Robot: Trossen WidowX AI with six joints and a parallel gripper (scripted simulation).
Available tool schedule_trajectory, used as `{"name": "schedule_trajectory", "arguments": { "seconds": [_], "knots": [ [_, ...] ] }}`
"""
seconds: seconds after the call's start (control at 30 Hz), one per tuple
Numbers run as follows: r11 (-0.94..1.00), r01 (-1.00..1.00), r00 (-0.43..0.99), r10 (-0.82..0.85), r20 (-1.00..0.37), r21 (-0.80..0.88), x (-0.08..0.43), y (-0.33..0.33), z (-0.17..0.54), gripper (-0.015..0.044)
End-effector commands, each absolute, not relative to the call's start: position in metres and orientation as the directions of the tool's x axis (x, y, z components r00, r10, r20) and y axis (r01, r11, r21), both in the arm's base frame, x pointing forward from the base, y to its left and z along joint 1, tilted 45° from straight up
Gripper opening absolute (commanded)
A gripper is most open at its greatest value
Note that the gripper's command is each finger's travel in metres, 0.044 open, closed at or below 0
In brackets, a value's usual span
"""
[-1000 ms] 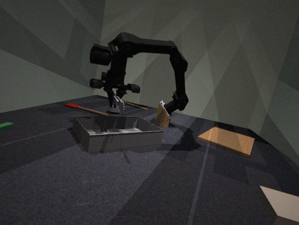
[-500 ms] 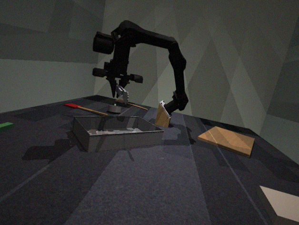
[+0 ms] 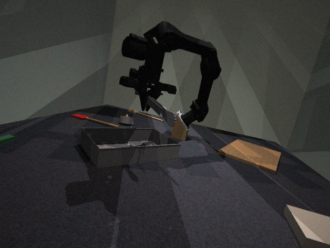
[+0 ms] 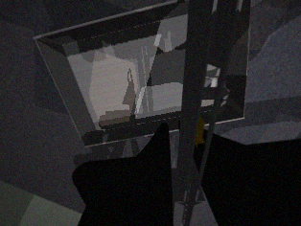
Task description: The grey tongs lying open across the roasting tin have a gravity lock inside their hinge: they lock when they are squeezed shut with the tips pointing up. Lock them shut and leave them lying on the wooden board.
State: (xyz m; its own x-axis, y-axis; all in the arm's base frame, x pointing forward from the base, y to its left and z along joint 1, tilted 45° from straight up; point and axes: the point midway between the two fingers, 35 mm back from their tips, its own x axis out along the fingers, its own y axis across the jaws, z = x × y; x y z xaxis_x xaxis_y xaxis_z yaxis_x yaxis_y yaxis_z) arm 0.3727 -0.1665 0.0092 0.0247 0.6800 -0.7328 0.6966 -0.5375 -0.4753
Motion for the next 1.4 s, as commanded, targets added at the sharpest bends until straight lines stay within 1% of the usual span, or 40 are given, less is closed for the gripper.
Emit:
{"name": "schedule_trajectory", "arguments": {
  "seconds": [0.0, 0.33, 0.67, 1.0, 1.37],
  "knots": [
    [-0.532, 0.72, 0.041, 0.674, -0.738, -0.445, 0.377, -0.154, 0.032, -0.015],
    [-0.473, 0.796, 0.046, 0.669, -0.742, -0.377, 0.385, -0.104, 0.084, -0.015],
    [-0.402, 0.863, 0.051, 0.672, -0.739, -0.306, 0.379, -0.053, 0.132, -0.015],
    [-0.319, 0.918, 0.052, 0.682, -0.73, -0.233, 0.361, -0.002, 0.175, -0.015],
    [-0.221, 0.963, 0.046, 0.703, -0.71, -0.157, 0.328, 0.05, 0.217, -0.015]
  ]
}}
